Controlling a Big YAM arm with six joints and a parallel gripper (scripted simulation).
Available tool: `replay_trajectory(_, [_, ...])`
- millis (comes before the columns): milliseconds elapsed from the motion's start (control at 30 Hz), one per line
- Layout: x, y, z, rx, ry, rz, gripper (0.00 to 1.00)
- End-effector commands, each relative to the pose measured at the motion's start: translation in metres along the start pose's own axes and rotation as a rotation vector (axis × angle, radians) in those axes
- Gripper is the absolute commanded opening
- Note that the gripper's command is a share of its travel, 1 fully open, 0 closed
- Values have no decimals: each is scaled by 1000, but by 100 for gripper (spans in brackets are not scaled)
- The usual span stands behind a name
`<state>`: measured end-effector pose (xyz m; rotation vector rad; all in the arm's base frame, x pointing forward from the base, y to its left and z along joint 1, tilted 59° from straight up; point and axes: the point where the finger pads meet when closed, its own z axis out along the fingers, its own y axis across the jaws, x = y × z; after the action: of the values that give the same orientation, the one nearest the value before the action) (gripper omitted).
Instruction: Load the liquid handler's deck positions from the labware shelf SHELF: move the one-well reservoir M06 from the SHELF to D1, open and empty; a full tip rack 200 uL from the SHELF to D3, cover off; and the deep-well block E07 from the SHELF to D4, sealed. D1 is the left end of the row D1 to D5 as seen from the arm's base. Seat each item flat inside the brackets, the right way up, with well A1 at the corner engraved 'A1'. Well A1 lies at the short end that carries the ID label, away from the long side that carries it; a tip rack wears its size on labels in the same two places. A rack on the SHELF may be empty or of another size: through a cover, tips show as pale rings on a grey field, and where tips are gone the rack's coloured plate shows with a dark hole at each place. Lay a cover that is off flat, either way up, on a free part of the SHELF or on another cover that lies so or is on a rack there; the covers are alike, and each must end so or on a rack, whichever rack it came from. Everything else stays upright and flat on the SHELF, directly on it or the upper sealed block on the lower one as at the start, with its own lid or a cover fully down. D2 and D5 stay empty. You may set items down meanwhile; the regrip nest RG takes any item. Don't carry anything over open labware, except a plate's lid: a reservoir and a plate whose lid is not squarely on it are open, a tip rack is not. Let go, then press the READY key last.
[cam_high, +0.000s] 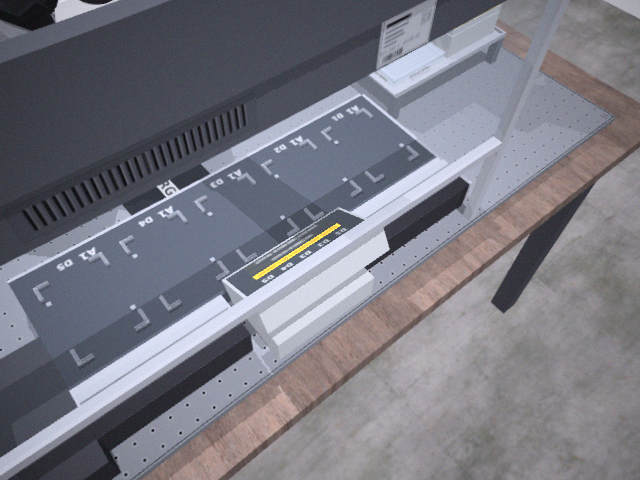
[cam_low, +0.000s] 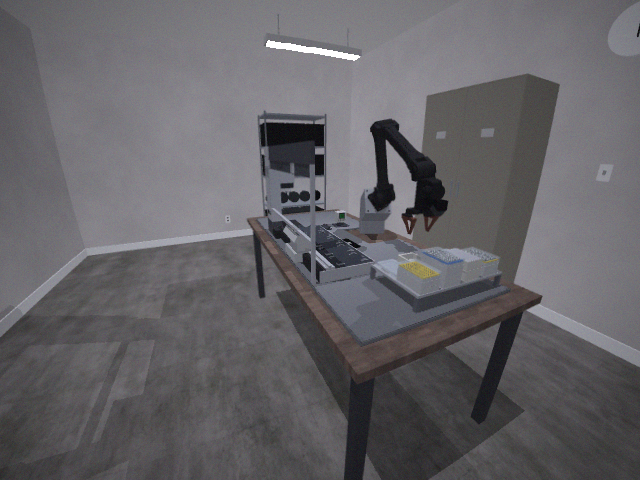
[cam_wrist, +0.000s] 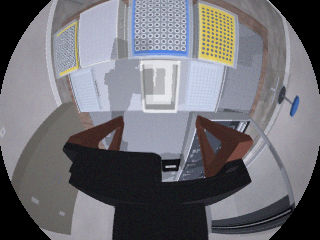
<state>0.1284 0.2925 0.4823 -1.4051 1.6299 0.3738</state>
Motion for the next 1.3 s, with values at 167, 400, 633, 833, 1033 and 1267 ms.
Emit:
replay_trajectory(167, [-14,-7,-21,13,-55,17,100])
replay_trajectory(400, [-6,31,-20,0,-49,26,100])
replay_trajectory(633, [-19,56,-17,-4,-42,26,100])
replay_trajectory(833, [-6,92,-7,-6,-12,10,100])
replay_trajectory(1033, [-9,122,-9,-7,-18,14,100])
replay_trajectory(1267, [-8,148,-8,-7,-16,11,100])
